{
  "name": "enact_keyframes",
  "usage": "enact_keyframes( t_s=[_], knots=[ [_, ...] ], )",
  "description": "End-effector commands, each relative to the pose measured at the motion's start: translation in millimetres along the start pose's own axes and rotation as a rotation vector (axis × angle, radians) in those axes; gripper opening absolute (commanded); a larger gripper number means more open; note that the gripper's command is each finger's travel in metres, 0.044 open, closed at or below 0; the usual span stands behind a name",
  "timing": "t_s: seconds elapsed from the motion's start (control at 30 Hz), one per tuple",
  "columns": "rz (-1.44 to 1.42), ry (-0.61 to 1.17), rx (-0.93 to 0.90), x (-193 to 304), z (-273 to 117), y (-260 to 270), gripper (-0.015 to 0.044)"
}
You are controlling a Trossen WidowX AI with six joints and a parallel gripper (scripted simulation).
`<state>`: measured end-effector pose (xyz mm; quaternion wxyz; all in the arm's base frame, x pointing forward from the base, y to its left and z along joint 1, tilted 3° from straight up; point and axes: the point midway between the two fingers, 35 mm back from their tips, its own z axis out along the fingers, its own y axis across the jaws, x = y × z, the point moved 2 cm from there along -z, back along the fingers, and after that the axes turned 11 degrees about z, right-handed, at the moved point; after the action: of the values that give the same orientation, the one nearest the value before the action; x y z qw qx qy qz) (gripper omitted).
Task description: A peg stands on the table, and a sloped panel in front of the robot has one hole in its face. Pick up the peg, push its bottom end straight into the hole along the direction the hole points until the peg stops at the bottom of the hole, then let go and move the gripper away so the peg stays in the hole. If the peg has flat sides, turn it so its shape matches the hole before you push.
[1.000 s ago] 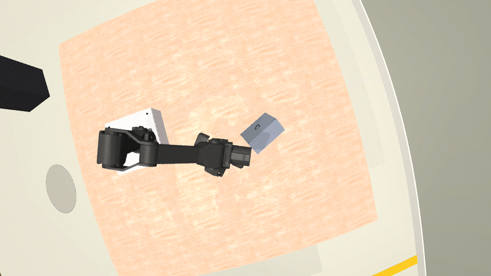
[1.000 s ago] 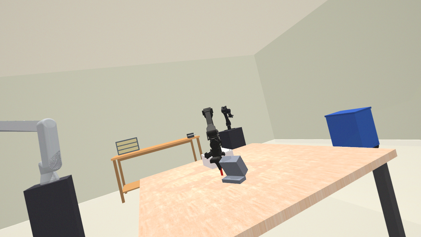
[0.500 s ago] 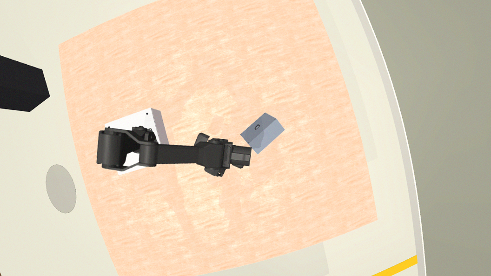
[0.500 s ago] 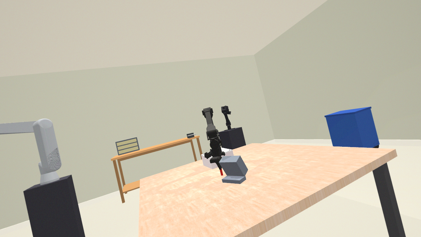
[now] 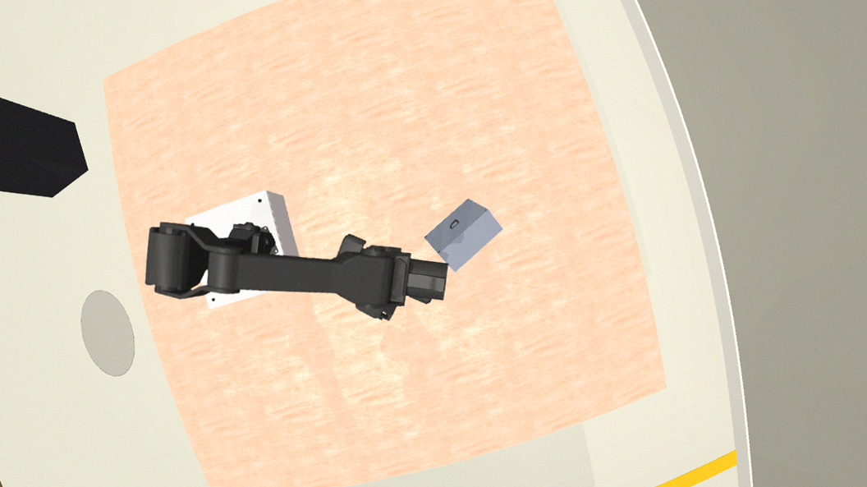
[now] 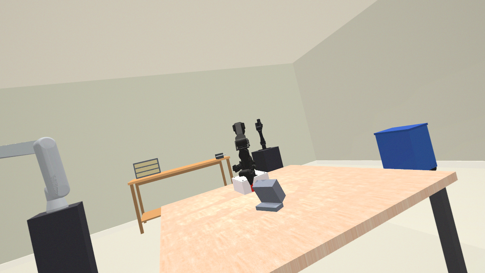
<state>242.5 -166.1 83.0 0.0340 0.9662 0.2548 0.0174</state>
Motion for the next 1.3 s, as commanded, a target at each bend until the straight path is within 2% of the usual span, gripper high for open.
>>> enact_keyframes(
  t_s=[0.0, 1.27],
  knots=[
    [0.0, 0.004, 0.004, -0.2, -14.2, 0.3, 0.0],
    [-0.161, -0.186, -0.045, 23.9, -4.1, -7.9, 0.0]
  ],
)
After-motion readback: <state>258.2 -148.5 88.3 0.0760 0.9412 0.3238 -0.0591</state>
